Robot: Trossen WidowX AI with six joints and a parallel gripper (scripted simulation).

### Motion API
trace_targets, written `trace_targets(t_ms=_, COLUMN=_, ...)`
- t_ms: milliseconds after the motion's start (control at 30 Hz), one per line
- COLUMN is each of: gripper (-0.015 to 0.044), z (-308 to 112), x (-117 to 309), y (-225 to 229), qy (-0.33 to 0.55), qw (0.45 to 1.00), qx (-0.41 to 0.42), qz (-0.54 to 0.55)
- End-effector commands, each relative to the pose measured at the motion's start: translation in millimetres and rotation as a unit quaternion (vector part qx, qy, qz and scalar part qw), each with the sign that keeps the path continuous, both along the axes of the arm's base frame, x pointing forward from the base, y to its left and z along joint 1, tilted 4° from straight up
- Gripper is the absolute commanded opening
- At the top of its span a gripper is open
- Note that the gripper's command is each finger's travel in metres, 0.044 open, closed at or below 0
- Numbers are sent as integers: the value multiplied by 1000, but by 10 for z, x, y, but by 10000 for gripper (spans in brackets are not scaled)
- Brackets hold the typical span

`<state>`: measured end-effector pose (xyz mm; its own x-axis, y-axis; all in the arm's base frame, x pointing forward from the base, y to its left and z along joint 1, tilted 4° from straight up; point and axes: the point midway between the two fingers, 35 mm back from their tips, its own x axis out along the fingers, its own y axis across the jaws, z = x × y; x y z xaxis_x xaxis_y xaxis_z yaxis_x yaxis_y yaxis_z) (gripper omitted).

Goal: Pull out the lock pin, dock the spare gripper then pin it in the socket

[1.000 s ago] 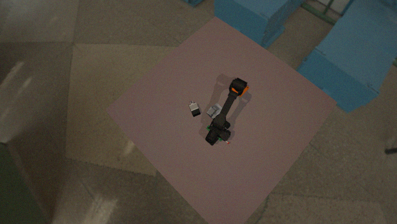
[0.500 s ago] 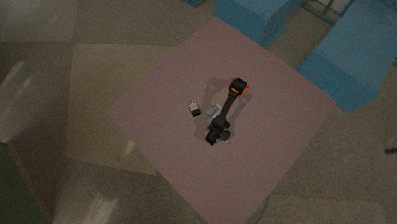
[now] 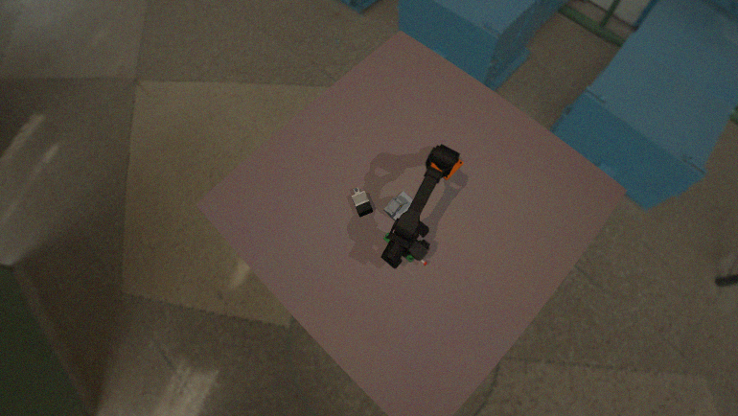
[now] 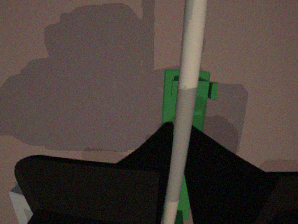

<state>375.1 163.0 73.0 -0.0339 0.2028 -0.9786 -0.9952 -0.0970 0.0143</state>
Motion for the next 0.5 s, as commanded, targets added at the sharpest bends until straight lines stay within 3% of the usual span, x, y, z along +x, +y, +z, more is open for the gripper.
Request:
trace_targets(t_ms=0, gripper=0, z=90, x=6, y=-4, qy=-2, qw=1000, qx=1, qz=0)
trace_targets(t_ms=467, gripper=0, z=113, x=-19, y=-25, qy=7, qw=1000, qx=-3, qz=-1)
